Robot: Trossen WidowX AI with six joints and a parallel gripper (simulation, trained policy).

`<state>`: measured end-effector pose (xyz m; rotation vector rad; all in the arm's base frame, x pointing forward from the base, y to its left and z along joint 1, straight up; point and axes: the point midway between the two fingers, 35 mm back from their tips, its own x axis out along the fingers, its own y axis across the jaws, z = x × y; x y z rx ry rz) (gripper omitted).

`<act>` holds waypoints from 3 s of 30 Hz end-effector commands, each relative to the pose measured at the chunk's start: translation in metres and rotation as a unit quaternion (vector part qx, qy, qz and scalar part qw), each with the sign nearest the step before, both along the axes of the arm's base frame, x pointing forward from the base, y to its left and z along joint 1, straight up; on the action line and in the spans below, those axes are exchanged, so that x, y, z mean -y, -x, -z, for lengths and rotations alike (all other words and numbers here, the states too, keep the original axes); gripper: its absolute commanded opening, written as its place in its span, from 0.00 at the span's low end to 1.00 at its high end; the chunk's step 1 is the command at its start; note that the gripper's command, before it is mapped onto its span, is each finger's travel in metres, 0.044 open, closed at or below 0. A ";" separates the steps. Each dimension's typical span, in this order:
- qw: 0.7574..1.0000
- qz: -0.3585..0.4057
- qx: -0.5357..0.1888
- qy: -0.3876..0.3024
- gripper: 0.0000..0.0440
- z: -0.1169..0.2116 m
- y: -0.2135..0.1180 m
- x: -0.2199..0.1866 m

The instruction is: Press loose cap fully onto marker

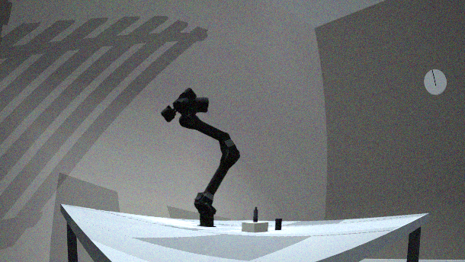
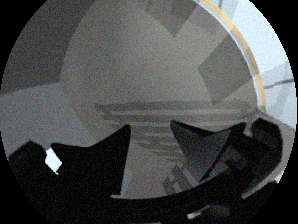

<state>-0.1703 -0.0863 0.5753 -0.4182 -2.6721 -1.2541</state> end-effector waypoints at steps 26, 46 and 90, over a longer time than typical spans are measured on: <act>0.988 -0.139 -0.017 -0.068 0.67 -0.007 -0.026 0.070; 0.965 -0.237 -0.027 -0.108 0.67 -0.003 -0.057 0.114; 0.879 -0.441 -0.043 -0.177 0.68 0.024 -0.157 0.186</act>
